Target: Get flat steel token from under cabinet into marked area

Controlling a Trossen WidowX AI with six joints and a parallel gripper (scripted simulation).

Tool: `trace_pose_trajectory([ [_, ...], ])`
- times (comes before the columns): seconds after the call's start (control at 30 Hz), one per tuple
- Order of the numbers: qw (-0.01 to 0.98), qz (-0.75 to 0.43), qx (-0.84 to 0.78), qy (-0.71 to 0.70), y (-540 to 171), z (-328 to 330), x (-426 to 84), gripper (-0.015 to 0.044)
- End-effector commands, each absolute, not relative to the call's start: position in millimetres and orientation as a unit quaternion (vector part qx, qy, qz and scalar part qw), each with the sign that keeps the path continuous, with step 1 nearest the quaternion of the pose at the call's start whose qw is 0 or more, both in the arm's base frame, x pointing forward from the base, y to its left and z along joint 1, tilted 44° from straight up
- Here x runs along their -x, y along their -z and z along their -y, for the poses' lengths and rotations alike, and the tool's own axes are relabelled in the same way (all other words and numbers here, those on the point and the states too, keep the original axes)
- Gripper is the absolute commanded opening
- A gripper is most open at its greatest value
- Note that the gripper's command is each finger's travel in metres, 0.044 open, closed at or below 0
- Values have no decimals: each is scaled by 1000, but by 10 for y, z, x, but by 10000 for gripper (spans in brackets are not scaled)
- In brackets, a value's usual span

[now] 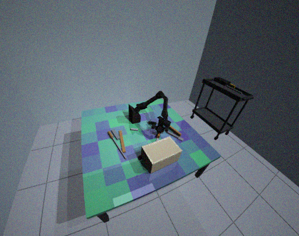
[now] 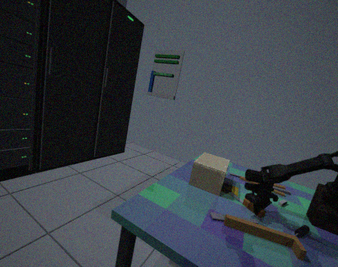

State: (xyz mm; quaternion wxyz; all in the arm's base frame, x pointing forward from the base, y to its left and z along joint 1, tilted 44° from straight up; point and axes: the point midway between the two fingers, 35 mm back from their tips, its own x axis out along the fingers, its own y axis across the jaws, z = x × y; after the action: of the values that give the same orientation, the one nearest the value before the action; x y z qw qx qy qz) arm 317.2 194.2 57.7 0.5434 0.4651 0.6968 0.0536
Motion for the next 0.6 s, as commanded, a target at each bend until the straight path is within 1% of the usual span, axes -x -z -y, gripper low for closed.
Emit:
trace_pose_trajectory([
  [0.0,545,-696,-465,-53,-547,-1910,-3233,0],
  [0.57,546,-696,-464,-53,-451,-1805,-3429,0],
])
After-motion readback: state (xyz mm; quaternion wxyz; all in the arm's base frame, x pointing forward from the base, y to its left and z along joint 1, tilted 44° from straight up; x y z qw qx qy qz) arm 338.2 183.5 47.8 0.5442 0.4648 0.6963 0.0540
